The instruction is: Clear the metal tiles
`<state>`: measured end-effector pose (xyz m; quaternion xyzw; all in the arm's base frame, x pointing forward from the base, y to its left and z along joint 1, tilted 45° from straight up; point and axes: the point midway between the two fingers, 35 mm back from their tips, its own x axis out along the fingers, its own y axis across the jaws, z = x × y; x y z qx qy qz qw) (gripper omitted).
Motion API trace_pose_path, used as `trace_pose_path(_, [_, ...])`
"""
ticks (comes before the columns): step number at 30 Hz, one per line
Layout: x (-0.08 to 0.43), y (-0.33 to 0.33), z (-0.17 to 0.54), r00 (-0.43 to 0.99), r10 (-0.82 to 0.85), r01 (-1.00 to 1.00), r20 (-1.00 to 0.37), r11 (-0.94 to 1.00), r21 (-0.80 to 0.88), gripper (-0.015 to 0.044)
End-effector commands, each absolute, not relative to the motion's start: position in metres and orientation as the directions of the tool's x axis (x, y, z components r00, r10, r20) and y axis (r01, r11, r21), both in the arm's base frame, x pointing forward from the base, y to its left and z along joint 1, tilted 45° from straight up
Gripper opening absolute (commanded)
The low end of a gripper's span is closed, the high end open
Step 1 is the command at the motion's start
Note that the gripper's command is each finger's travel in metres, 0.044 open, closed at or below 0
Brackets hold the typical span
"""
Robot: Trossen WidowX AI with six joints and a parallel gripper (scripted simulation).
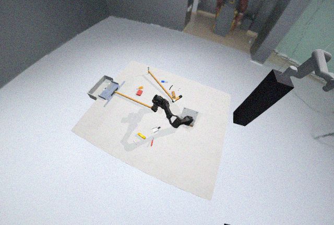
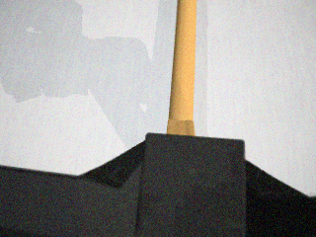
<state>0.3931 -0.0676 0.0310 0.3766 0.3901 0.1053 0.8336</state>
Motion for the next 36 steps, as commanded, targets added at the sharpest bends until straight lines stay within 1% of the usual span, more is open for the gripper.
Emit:
trace_pose_path(1, [0.388,-0.069,0.035,0.684,0.464,0.106,-0.563,0.701,0.706,0.0000])
trace_pose_path(36, [0.345,-0.056,0.032,0.686,0.462,0.108,-0.562,0.699,0.707,0.0000])
